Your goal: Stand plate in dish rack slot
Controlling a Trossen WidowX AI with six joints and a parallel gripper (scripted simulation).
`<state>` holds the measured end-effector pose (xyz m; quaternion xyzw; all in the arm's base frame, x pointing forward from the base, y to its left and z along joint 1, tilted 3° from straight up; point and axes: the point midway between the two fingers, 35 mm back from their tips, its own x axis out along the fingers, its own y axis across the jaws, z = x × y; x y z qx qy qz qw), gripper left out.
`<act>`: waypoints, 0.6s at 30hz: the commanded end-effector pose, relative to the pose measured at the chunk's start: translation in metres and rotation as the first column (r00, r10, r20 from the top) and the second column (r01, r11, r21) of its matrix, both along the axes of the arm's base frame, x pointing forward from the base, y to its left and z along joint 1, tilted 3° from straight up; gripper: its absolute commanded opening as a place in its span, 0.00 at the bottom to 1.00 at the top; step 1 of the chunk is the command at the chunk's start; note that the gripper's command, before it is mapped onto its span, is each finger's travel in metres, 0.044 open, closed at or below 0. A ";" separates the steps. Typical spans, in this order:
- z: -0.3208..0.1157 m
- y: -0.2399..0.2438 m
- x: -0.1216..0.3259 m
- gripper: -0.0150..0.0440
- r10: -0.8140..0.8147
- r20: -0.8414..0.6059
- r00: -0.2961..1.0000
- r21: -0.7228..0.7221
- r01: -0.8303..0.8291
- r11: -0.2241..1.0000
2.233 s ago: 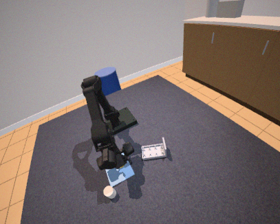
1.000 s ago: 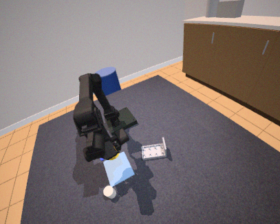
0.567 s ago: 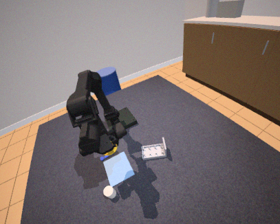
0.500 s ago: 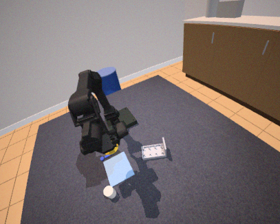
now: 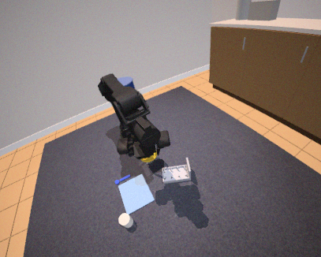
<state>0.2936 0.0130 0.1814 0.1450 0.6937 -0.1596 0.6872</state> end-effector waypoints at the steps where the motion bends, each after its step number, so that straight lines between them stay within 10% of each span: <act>1: -0.002 0.004 -0.003 0.25 -0.030 -0.007 1.000 -0.001 0.030 1.000; 18: -0.067 0.017 0.045 0.25 0.082 0.173 0.982 0.261 -0.125 0.957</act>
